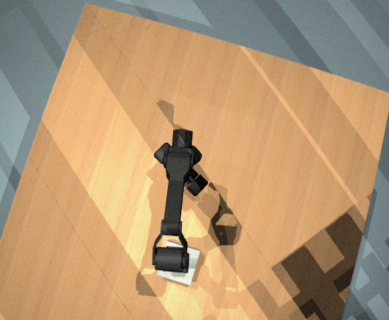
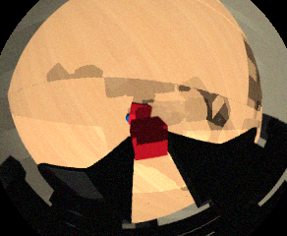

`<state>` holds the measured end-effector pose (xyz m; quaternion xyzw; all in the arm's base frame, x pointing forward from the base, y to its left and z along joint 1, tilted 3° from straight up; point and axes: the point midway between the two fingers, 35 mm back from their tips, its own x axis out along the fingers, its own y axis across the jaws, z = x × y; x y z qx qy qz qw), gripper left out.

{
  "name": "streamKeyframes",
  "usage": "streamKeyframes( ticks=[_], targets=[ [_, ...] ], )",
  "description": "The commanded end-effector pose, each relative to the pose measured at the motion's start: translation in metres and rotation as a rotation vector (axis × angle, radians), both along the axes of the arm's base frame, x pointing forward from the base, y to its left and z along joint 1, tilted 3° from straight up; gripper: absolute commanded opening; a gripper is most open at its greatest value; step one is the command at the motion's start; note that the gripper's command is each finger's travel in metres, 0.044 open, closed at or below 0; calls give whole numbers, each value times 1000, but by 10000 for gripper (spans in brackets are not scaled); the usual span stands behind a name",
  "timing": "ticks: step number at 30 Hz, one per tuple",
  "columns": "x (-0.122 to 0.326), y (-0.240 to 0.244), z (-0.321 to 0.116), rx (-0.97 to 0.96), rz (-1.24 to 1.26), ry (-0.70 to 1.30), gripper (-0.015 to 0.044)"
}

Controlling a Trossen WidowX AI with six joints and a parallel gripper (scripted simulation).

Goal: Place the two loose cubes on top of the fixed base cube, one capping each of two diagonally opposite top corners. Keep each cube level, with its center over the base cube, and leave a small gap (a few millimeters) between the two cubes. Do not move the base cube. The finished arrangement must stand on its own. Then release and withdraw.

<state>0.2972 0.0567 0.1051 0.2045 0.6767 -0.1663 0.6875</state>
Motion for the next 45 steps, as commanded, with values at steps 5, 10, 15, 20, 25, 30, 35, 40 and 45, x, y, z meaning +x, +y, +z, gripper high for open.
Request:
streamKeyframes(
  ticks=[5, 10, 15, 20, 25, 30, 35, 40, 45],
  targets=[
    [-11, 19, -3, 9, -220, 18, 105],
    [-15, 27, -3, 12, -312, 24, 105],
    [-15, 27, -3, 12, -312, 24, 105],
    [-15, 28, -13, 12, -316, 24, 105],
    [-16, 28, -29, 13, -321, 24, 105],
    [-16, 28, -33, 13, -323, 24, 105],
    [-16, 28, -33, 13, -323, 24, 105],
    [-16, 28, -33, 13, -323, 24, 105],
    [-15, 29, -40, 13, -320, 24, 105]
  ],
)
